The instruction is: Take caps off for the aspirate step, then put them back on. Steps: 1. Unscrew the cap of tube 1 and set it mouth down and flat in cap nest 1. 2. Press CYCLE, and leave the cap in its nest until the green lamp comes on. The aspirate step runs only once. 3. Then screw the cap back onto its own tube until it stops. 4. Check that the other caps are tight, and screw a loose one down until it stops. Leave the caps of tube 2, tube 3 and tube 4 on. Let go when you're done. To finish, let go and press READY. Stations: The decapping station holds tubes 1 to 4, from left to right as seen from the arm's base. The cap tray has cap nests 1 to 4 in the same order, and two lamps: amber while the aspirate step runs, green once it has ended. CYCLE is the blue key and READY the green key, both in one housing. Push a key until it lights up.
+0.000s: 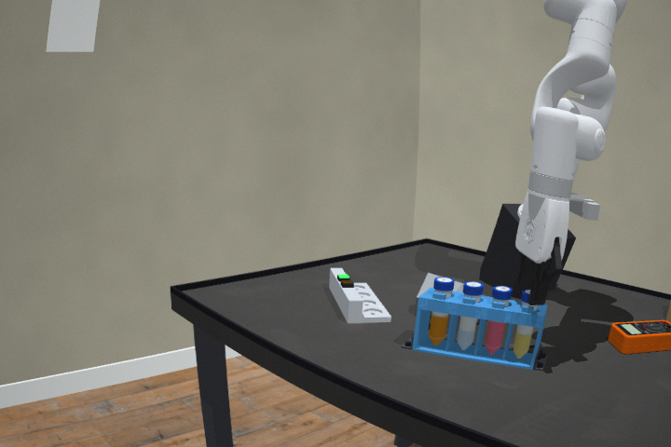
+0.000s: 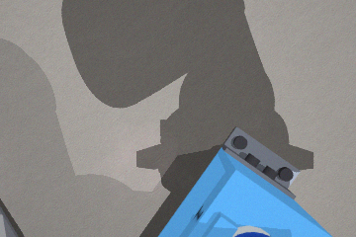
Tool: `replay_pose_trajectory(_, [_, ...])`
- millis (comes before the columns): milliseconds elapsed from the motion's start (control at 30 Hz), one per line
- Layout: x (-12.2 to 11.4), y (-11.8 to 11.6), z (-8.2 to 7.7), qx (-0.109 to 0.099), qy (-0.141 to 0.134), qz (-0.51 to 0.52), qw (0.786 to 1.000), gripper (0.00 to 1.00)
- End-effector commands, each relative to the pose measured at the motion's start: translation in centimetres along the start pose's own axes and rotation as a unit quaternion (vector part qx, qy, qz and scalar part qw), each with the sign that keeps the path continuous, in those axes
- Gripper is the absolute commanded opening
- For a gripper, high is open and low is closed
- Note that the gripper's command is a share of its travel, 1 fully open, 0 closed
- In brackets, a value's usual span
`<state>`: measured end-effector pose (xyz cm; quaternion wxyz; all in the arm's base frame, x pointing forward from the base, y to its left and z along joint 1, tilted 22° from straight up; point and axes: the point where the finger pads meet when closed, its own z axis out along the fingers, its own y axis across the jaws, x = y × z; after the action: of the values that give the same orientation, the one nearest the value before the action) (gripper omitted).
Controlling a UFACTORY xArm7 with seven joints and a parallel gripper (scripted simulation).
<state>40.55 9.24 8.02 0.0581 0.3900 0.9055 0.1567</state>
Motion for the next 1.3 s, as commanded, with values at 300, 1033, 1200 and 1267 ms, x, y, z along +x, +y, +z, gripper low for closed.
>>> replay_pose_trajectory(300, [-0.12, 0.09, -0.04, -0.027, 0.021, -0.082, 0.996, 0.00])
replay_pose_trajectory(1033, [-0.12, 0.10, 0.01, -0.021, 0.026, 0.142, 0.989, 0.00])
replay_pose_trajectory(1200, [-0.12, 0.10, 0.03, -0.018, 0.029, 0.264, 0.964, 0.00])
replay_pose_trajectory(1267, [-0.12, 0.10, 0.04, -0.016, 0.029, 0.312, 0.949, 0.00])
